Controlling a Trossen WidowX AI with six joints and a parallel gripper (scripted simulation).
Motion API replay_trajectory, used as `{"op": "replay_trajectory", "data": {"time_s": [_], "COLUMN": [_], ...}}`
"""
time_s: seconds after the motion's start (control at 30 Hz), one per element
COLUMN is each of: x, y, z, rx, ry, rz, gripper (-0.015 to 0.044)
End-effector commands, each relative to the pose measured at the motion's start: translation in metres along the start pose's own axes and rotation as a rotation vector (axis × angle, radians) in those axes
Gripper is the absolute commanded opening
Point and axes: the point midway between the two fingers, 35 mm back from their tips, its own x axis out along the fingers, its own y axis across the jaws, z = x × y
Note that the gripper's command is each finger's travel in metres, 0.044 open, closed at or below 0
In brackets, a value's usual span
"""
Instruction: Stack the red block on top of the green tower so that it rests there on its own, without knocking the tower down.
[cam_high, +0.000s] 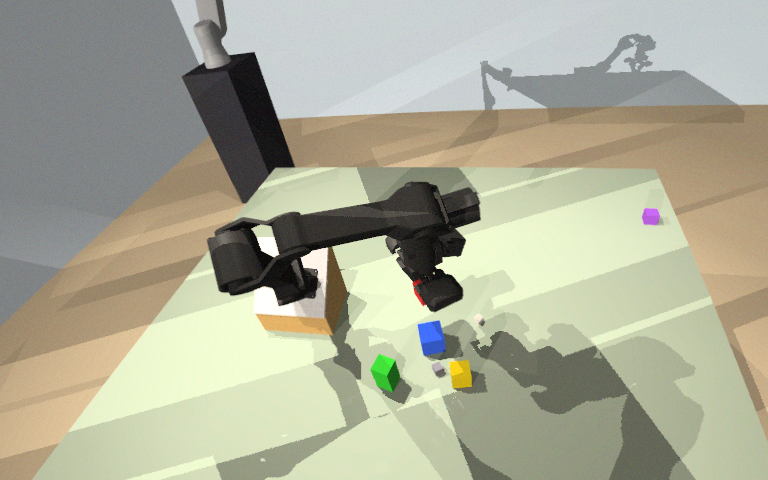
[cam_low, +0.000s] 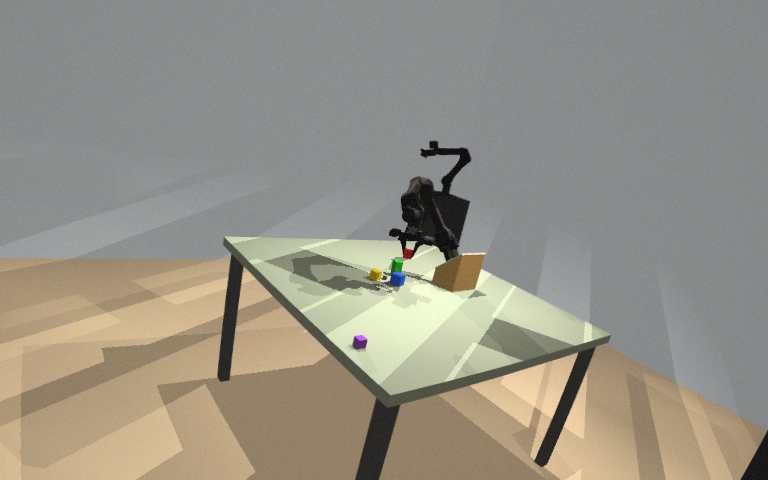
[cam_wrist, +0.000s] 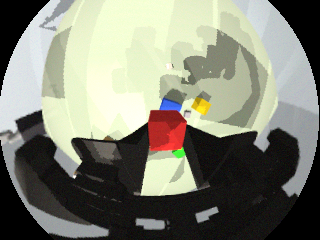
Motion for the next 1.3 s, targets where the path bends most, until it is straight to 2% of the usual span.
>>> {"op": "replay_trajectory", "data": {"time_s": [0.0, 0.83, 1.27], "x": [0.001, 0.006, 0.03], "y": [-0.011, -0.054, -0.058], "z": [-0.015, -0.125, -0.129], "rx": [-0.007, -0.002, -0.001], "ry": [0.005, 0.035, 0.037], "rz": [-0.005, -0.036, -0.038], "gripper": [0.0, 0.0, 0.0]}}
